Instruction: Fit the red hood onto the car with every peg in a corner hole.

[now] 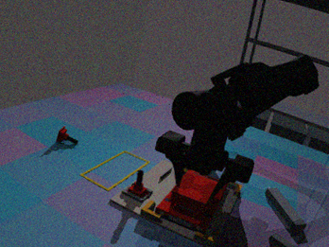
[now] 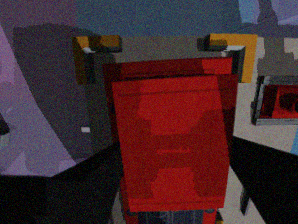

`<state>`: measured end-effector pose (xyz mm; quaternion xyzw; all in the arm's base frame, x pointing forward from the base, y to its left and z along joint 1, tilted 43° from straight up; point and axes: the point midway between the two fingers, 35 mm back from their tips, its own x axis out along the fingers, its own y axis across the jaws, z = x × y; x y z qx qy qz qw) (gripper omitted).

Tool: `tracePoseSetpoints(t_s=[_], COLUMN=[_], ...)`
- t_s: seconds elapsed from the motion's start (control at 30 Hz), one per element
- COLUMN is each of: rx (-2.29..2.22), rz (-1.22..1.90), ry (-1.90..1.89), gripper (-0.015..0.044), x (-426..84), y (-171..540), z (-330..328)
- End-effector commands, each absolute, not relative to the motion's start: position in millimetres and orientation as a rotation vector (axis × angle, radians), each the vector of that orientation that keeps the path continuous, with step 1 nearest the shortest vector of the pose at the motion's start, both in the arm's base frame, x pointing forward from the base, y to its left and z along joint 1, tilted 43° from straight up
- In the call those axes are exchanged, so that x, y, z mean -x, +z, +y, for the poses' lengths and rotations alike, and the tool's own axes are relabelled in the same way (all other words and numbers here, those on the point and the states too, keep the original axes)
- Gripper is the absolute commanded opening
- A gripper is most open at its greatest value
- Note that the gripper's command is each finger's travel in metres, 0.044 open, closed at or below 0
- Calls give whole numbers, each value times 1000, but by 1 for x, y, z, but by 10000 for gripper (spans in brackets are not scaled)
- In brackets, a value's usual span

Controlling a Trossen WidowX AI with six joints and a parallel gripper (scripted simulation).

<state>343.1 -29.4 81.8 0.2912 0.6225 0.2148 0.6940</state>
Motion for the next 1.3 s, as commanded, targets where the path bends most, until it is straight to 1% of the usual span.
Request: tracePoseSetpoints(t_s=[0.0, 1.27], rx=[-659, -659], rz=[1389, 1388], ry=[478, 479], gripper=[0, 0], x=[-344, -345], y=[81, 71], z=[-28, -19])
